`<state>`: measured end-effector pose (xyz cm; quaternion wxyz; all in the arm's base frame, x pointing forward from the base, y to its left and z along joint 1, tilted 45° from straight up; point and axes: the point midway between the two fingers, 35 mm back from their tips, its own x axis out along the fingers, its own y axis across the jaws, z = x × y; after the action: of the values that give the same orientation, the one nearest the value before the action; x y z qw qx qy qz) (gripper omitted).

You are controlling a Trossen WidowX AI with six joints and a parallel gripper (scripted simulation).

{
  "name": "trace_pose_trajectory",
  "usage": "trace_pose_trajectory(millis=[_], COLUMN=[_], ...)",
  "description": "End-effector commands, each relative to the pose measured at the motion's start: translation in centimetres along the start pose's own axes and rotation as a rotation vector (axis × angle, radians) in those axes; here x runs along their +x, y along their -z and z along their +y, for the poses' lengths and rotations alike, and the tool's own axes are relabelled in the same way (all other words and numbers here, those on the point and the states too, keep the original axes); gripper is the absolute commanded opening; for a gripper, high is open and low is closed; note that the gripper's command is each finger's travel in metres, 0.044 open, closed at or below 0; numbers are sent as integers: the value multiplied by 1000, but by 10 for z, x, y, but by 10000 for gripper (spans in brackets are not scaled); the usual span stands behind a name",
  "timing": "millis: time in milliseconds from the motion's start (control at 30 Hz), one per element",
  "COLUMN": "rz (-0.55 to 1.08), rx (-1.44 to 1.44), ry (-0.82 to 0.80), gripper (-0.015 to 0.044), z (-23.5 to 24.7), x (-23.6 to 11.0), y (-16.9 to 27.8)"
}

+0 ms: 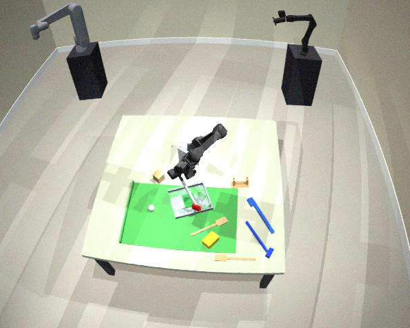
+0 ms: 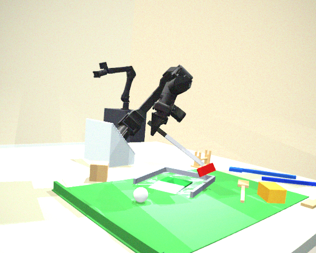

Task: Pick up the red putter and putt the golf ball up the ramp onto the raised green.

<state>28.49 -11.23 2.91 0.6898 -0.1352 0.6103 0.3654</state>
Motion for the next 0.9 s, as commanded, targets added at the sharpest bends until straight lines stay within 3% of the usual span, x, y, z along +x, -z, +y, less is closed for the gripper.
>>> trace_pose_trajectory(millis=[0, 400, 867], rz=[115, 424, 428], rx=[159, 561, 567], ry=[52, 201, 204], gripper=[0, 0, 0], z=[-28, -77, -83], x=[7, 22, 35], y=[35, 134, 136])
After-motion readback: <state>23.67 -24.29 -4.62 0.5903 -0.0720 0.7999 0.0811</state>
